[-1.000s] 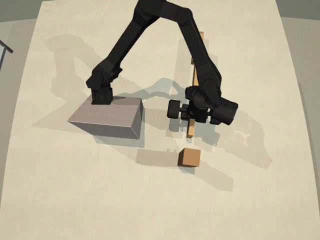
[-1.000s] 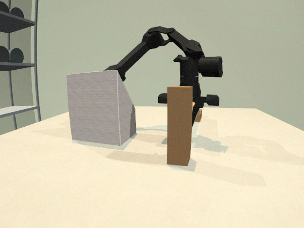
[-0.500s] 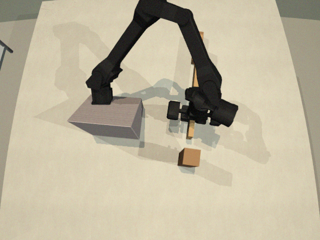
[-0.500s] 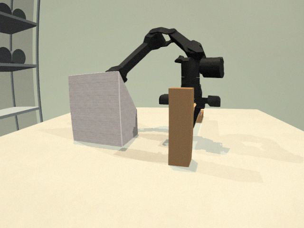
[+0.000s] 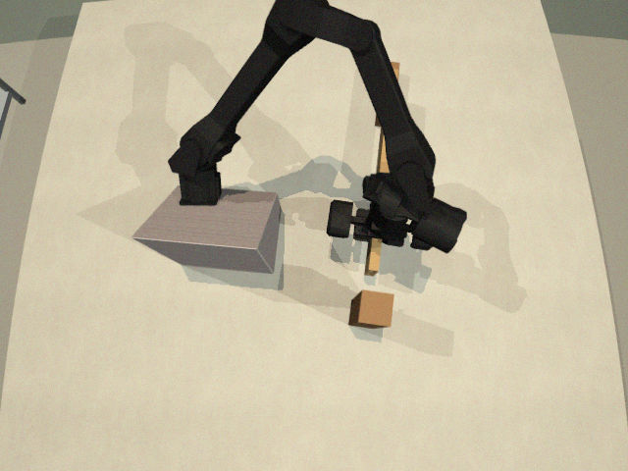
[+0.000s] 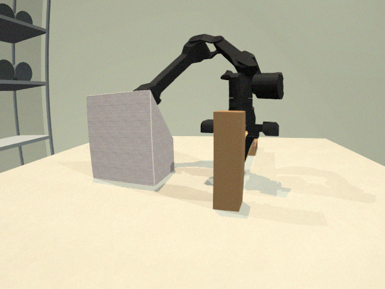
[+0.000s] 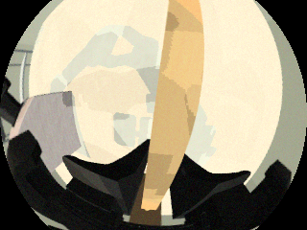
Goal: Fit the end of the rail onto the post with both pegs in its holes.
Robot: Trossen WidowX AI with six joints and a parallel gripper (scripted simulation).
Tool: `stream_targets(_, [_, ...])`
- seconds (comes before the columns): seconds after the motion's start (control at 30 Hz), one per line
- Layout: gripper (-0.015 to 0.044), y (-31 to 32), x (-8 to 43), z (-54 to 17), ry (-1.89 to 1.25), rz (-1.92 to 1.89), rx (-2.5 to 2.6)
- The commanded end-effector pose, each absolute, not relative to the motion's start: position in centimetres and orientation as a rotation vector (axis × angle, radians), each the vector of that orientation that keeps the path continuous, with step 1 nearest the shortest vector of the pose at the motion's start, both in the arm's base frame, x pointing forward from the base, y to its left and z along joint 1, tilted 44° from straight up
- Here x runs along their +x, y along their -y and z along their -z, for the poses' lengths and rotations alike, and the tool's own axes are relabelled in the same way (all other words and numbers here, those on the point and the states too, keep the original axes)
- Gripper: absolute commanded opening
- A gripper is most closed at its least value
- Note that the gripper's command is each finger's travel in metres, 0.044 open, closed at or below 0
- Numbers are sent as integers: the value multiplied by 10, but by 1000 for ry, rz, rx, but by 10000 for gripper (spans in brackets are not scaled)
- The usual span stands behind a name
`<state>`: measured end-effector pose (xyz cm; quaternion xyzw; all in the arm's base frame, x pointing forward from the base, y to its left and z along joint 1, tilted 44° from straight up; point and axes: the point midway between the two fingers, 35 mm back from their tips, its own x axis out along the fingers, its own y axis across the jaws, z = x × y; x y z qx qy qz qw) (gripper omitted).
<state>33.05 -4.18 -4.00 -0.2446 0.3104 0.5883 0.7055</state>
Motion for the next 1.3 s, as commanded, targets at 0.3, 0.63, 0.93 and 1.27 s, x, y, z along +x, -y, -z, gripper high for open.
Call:
stream_targets(0.3, [0, 48, 330, 43, -688, -1301, -547])
stream_targets(0.63, [0, 51, 330, 44, -688, -1301, -548])
stream_targets(0.93, [0, 52, 329, 46, -688, -1301, -548])
stream_targets(1.27, [0, 54, 329, 49, -688, -1301, -548])
